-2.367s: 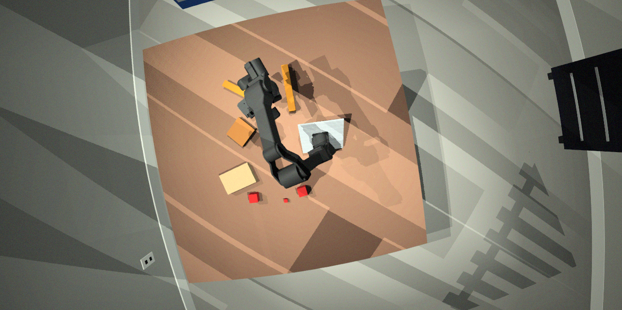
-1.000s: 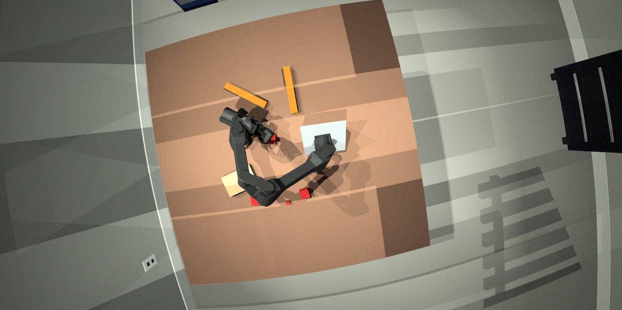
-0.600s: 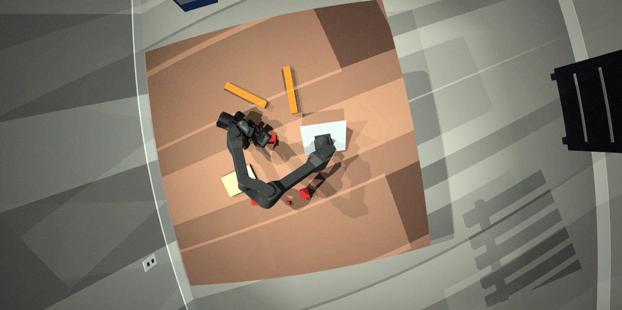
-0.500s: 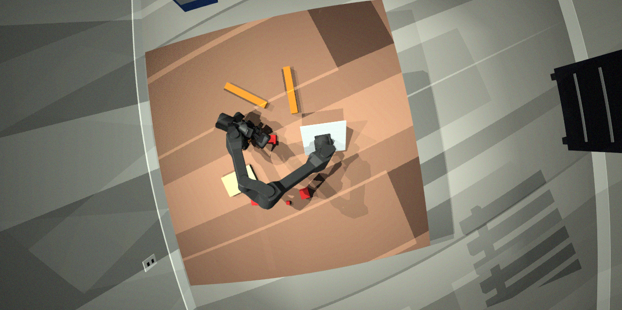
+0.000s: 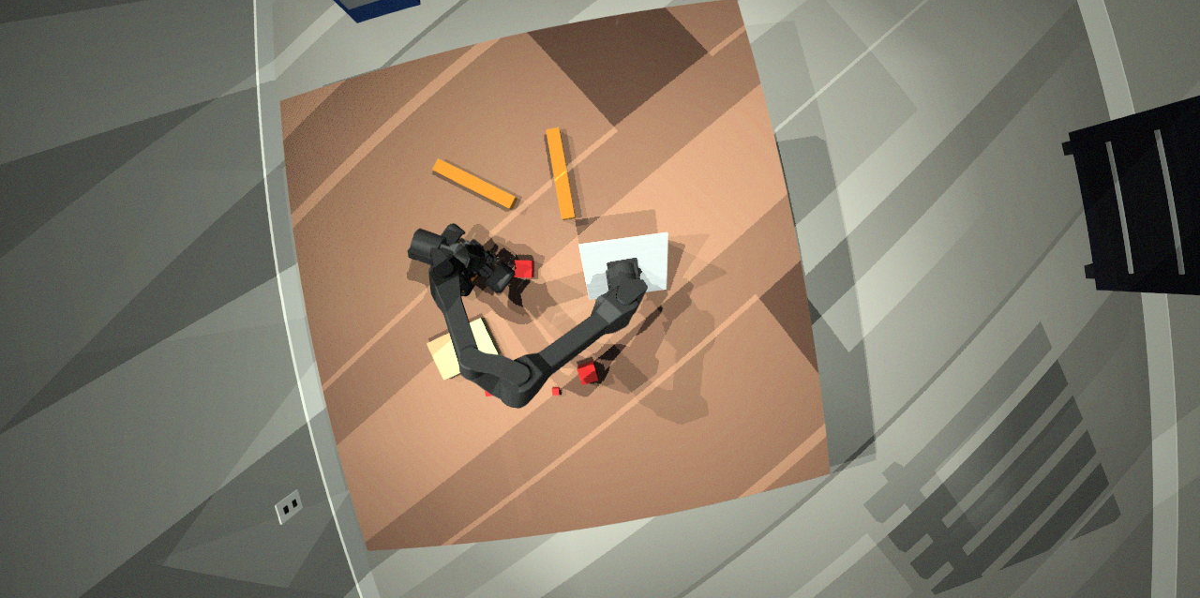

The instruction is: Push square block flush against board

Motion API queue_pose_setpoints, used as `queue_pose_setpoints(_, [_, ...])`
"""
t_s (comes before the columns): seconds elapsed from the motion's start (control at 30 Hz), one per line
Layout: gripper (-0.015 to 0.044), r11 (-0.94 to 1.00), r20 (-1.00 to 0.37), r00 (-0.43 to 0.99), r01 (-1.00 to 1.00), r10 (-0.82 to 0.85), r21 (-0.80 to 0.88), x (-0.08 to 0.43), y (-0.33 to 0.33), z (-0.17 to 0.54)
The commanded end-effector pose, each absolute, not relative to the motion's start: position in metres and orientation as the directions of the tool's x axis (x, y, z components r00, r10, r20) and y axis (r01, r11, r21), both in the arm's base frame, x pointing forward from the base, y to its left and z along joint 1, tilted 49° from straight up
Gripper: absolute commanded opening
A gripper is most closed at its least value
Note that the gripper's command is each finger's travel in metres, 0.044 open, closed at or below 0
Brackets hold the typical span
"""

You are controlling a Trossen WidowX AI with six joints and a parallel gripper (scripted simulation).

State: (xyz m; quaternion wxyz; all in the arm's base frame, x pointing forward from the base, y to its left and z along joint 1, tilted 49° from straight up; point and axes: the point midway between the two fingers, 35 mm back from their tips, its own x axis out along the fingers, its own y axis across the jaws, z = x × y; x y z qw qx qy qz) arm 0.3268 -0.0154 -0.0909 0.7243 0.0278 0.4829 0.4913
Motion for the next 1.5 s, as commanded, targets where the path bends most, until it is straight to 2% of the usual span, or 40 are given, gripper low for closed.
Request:
queue_pose_setpoints(0.0, [0.0,0.511,-0.67,0.051,-0.69,0.741,0.512,0.334,-0.011,-0.087])
queue_pose_setpoints(0.77, [0.0,0.511,-0.669,0.052,-0.691,0.741,0.512,0.365,0.001,-0.071])
queue_pose_setpoints(1.47, [0.0,0.51,-0.669,0.051,-0.691,0.741,0.512,0.343,-0.012,-0.088])
